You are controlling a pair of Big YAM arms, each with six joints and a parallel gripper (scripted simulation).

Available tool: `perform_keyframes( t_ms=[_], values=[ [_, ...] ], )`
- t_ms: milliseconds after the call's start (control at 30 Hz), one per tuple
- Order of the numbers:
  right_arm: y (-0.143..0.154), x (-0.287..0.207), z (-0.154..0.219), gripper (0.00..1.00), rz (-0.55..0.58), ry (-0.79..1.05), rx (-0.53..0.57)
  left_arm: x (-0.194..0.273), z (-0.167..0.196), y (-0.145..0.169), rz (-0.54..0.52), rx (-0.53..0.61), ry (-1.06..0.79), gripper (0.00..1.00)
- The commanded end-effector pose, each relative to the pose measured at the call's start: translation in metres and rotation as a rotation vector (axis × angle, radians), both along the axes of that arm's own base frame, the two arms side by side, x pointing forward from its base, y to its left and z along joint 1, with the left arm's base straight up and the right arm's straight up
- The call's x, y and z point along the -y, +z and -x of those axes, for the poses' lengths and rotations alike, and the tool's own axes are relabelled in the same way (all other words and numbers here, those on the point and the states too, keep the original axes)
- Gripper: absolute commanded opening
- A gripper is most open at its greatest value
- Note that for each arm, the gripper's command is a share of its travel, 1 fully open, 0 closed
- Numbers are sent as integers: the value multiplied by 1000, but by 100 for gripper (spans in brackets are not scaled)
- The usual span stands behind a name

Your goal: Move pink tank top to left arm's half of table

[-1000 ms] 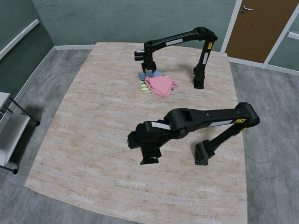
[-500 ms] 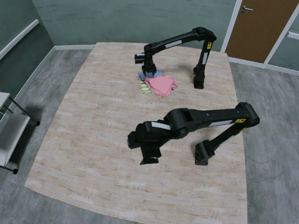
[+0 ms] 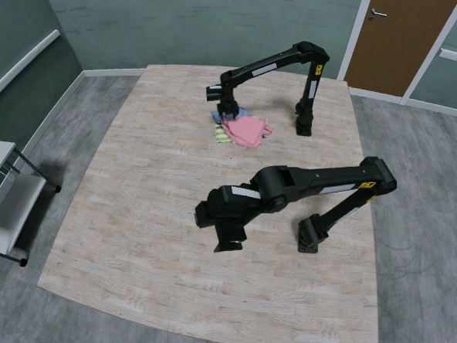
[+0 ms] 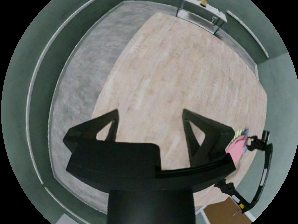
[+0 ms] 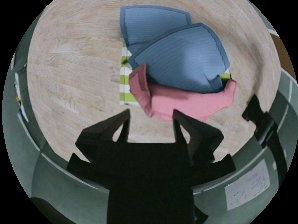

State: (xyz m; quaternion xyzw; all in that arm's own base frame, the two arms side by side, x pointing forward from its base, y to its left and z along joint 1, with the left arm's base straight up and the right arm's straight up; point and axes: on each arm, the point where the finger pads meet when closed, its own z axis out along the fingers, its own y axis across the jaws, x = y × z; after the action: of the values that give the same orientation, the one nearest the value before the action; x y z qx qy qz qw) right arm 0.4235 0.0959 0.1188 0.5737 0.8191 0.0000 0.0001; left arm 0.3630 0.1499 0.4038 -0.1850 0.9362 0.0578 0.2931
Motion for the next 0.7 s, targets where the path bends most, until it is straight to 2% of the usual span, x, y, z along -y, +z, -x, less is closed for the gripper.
perform_keyframes(
  t_ms=[0,367,400,667],
  values=[
    [-15,-6,-2,60,2,-5,0,-1,-10,39,-33,67,-16,92],
    [-25,-6,-1,60,2,-5,-1,-1,-10,39,-33,67,-16,92],
    [-25,-6,-1,33,2,-3,0,-1,-10,39,-33,67,-16,92],
    [-22,-7,-3,33,1,-4,3,-1,-10,39,-33,67,-16,92]
  ],
)
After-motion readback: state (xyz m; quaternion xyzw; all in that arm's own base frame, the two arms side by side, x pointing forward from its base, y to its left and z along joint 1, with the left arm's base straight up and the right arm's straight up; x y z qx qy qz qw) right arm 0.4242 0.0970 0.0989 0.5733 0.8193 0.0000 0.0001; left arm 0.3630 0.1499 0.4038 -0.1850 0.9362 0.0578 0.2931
